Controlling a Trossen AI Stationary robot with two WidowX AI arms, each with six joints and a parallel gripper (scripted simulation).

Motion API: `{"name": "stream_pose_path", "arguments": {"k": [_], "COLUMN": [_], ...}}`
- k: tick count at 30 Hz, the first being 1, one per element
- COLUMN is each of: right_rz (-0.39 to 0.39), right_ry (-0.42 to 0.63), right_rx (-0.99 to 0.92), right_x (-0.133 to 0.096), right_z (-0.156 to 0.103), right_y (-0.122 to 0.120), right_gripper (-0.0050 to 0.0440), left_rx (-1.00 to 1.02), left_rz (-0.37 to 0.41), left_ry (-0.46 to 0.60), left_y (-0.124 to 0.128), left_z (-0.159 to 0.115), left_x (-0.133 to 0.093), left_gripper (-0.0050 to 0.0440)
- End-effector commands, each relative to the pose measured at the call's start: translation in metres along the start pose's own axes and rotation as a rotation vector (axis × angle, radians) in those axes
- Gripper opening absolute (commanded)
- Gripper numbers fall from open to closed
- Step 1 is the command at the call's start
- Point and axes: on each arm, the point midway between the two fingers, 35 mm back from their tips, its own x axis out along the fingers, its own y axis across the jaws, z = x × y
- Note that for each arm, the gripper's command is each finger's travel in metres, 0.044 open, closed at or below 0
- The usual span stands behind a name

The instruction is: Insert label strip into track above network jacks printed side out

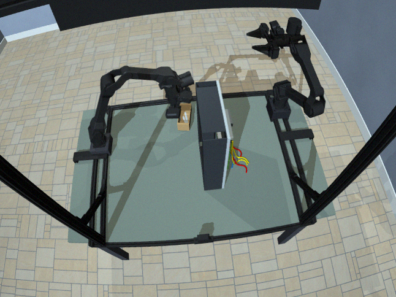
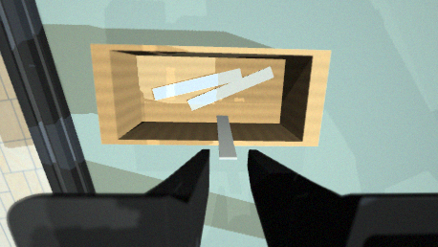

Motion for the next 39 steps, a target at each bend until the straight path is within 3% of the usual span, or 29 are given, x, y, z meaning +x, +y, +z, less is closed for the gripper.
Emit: {"name": "stream_pose_path", "arguments": {"k": [1,12,14,17,29,39], "right_rz": [0.000,0.000,0.000,0.000,0.000,0.000], "right_ry": [-0.002,-0.002,-0.002,-0.002,-0.002,-0.002], "right_rx": [-0.008,-0.008,-0.008,-0.008,-0.008,-0.008], "right_x": [0.000,0.000,0.000,0.000,0.000,0.000], "right_z": [0.002,0.002,0.002,0.002,0.002,0.002], "right_y": [0.001,0.001,0.001,0.001,0.001,0.001], "right_gripper": [0.0440,0.0440,0.0440,0.0440,0.0440,0.0440], "left_rx": [0.003,0.002,0.002,0.002,0.002,0.002], "left_rz": [0.009,0.001,0.000,0.014,0.014,0.014], "left_ry": [-0.032,-0.016,-0.013,-0.034,-0.034,-0.034], "left_y": [0.002,0.001,0.000,0.003,0.003,0.003], "left_z": [0.006,0.003,0.003,0.007,0.007,0.007], "left_x": [-0.005,0.009,0.010,0.001,0.001,0.001], "left_gripper": [0.0100,0.0100,0.0055,0.0055,0.0055,0.0000]}}
